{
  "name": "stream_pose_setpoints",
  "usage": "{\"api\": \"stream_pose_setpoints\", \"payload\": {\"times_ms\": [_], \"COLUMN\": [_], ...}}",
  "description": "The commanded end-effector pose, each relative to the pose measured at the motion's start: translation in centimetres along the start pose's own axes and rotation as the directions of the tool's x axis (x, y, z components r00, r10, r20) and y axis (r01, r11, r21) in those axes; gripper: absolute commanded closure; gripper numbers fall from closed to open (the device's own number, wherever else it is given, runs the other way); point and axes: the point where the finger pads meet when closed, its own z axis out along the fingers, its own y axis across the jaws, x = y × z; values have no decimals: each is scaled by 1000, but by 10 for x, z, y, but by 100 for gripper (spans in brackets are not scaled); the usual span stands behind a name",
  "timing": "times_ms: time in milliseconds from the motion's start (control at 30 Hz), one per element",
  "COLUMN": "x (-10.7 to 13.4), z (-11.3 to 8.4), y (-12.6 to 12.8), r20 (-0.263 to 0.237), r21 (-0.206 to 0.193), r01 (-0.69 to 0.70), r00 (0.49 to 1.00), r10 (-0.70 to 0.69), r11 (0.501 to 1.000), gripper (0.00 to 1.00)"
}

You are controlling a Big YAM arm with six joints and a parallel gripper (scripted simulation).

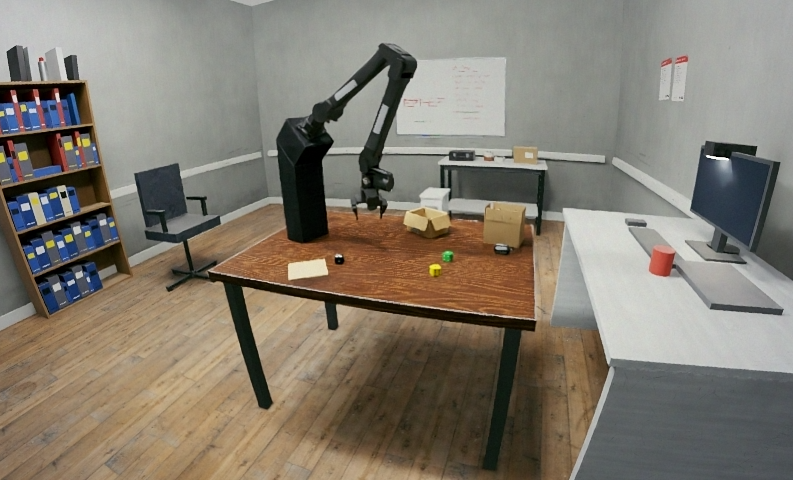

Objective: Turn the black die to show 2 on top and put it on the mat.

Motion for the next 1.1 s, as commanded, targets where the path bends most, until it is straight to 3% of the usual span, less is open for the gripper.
{"api": "stream_pose_setpoints", "payload": {"times_ms": [0,167,233,500,1067], "x": [-37,-88,-88,-125,-129], "z": [-20,-42,-42,-68,-69], "y": [-40,-90,-90,-137,-143], "r20": [54,138,138,220,226], "r21": [-10,-43,-43,-77,-78], "r01": [-48,-158,-158,-236,-244], "r00": [997,977,977,944,940], "r10": [48,163,163,248,255], "r11": [999,986,986,969,967], "gripper": [0,0,0,0,0]}}
